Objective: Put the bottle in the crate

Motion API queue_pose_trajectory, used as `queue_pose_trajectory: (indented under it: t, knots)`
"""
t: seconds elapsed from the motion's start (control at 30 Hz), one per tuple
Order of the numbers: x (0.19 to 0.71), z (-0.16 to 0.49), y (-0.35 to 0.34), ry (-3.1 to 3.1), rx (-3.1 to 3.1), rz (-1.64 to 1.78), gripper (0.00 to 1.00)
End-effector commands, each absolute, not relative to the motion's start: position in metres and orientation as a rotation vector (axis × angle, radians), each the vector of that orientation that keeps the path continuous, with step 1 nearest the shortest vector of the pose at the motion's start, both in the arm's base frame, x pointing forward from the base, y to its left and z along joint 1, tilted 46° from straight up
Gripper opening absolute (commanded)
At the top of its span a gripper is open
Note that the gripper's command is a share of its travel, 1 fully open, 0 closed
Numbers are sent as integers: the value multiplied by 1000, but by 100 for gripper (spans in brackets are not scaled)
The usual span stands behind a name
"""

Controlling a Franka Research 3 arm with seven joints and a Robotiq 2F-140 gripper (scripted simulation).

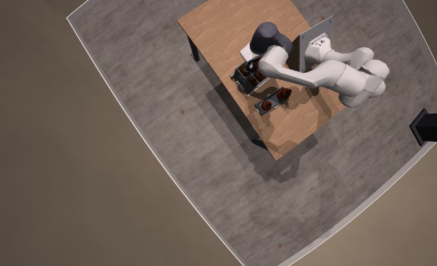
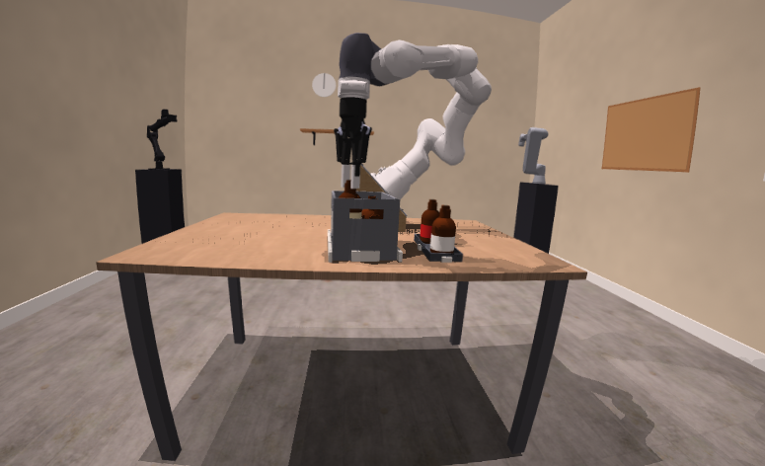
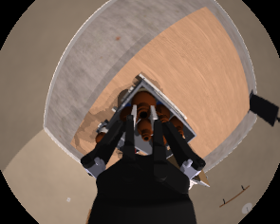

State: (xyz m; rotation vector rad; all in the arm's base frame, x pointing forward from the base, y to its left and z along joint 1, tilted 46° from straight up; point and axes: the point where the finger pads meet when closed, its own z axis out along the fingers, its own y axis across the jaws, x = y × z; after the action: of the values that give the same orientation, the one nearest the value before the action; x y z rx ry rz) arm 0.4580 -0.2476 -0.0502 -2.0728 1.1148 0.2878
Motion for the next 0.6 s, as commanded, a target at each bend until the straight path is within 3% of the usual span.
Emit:
queue_pose_trajectory:
  t: [0.0, 0.57]
  knots:
    - [460, -50, -249, 1117, -2075, 277, 0]
    - [461, -57, -243, 1117, -2075, 277, 0]
